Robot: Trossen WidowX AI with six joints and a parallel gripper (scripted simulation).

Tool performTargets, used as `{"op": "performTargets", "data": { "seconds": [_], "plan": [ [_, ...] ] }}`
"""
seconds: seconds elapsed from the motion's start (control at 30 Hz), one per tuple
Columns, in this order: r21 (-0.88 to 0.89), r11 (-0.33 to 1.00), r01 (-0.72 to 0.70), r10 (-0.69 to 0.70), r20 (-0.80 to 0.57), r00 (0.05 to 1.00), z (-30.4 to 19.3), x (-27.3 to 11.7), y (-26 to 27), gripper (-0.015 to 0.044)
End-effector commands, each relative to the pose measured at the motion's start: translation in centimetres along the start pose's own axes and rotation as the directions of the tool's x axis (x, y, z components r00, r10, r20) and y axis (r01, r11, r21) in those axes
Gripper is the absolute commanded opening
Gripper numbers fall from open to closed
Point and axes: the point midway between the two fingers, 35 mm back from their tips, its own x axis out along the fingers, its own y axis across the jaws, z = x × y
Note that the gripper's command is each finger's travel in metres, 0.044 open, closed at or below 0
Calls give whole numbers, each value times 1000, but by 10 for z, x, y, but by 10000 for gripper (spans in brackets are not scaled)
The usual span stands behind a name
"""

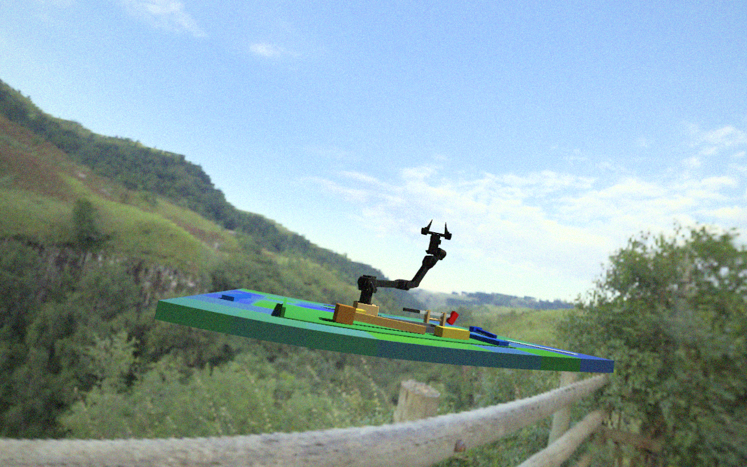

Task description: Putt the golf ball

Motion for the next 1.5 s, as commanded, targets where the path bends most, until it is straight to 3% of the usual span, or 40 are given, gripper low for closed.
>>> {"op": "performTargets", "data": {
  "seconds": [0.0, 0.4, 0.77, 1.13, 1.47],
  "plan": [
    [-1, 1000, 3, -3, -4, 1000, -1, 1, -2, 426],
    [-57, 989, 135, -145, -277, 950, -79, 63, -120, 440],
    [-108, 983, 145, -181, -593, 784, -201, 86, -221, 440],
    [-74, 997, 18, -73, -858, 509, -346, 60, -268, 440],
    [124, 975, -185, 158, -971, 181, -473, -7, -251, 440]
  ]
}}
